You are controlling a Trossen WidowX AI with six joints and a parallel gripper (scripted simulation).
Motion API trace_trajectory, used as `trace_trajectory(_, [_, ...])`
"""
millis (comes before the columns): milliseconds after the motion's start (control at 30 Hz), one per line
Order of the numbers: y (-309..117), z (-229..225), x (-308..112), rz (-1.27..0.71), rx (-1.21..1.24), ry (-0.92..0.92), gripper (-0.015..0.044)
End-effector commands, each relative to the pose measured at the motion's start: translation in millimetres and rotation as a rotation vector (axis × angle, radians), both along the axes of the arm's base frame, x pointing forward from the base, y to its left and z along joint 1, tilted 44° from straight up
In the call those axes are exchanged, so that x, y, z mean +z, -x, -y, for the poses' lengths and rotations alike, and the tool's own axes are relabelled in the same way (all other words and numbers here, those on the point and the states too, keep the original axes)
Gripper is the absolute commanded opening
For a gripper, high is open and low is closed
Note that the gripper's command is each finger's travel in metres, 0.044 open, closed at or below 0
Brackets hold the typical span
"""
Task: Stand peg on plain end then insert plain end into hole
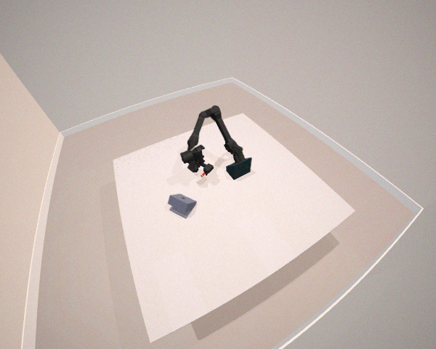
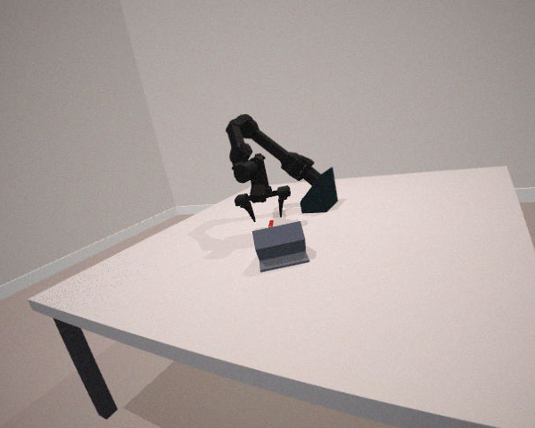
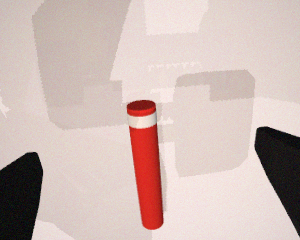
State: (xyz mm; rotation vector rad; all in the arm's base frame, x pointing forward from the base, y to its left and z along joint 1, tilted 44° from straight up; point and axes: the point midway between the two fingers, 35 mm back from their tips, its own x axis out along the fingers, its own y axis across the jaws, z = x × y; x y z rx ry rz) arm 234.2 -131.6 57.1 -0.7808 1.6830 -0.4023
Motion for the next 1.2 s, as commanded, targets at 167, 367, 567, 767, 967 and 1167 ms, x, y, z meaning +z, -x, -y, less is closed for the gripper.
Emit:
trace_trajectory(167, [4.3, 10.5, -11.5, -0.009, 0.001, 0.004, 0.044])
trace_trajectory(367, [6.3, 17.2, -17.8, -0.01, 0.001, 0.006, 0.044])
trace_trajectory(567, [8.5, 23.0, -23.1, -0.01, 0.001, 0.008, 0.044])
trace_trajectory(767, [8.5, 23.2, -23.3, -0.01, 0.001, 0.008, 0.0309])
trace_trajectory(967, [8.5, 23.2, -23.3, -0.01, 0.001, 0.008, 0.0151])
trace_trajectory(1167, [8.5, 23.2, -23.3, -0.01, 0.001, 0.008, 0.011])
